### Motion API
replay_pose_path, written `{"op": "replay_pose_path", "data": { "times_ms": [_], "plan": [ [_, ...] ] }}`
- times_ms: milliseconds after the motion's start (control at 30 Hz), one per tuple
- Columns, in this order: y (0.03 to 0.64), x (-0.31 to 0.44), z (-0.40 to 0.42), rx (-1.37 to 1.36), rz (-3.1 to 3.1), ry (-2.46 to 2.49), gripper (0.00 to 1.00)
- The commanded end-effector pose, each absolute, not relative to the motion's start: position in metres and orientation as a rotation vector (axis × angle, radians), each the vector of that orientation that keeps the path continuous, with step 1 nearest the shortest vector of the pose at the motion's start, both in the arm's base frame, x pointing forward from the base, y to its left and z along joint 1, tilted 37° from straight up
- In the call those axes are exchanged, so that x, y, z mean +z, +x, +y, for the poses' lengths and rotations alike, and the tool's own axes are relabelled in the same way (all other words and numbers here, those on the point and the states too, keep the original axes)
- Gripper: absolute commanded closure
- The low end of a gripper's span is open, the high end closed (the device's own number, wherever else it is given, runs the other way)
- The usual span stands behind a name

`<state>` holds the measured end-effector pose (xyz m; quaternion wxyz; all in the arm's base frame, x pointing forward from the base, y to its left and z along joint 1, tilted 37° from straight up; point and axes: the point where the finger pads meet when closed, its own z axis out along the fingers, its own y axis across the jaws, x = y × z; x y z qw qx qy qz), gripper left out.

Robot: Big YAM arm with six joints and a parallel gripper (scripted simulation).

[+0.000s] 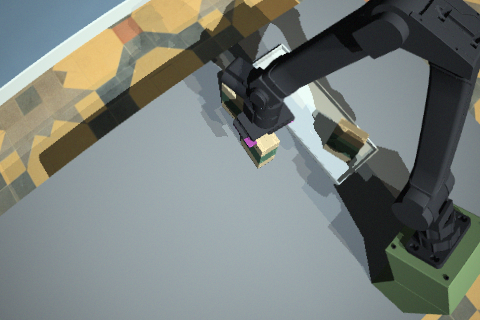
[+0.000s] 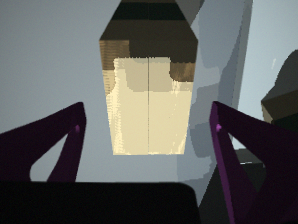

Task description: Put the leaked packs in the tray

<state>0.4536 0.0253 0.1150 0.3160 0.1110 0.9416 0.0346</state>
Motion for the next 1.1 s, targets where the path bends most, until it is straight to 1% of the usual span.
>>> {"op": "replay_pose_path", "data": {
  "times_ms": [0, 533, 667, 700, 1067],
  "plan": [
    [0.471, 0.120, 0.019, 0.088, 2.453, 0.294, 0.22],
    [0.487, 0.093, 0.018, 0.087, 2.458, 0.295, 0.22],
    [0.489, 0.092, 0.018, 0.087, 2.457, 0.295, 0.22],
    [0.490, 0.108, 0.018, 0.094, 2.421, 0.293, 0.22],
    [0.486, 0.095, 0.018, 0.088, 2.452, 0.295, 0.22]
  ]
}}
